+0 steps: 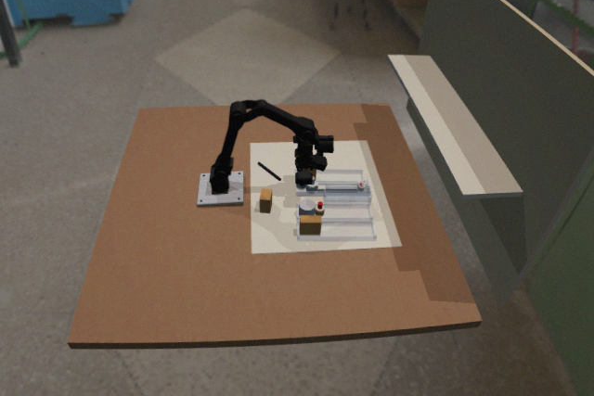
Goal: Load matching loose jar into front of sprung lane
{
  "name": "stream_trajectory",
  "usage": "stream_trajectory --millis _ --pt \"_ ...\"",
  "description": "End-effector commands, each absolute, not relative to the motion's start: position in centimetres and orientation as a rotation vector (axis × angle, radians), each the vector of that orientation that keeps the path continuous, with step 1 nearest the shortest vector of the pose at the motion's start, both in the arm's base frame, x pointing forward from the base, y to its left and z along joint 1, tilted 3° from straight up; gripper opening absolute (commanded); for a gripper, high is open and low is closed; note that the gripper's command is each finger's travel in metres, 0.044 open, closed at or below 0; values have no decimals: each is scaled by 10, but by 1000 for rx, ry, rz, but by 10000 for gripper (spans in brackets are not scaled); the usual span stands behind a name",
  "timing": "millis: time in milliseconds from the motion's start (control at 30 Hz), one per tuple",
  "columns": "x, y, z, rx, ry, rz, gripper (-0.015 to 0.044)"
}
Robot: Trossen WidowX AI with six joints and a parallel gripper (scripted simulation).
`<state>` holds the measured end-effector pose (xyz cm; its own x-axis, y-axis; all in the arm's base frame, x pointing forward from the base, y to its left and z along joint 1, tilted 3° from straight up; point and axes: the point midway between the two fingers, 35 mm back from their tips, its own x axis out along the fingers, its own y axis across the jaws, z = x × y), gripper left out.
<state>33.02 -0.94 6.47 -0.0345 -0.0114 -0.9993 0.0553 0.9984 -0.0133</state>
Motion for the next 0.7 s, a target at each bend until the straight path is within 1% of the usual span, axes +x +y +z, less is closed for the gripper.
stream_trajectory --millis 0,667 --pt "339 -11 70 27 1575 -54 0" --pt "341 -11 69 27 1574 -54 0"
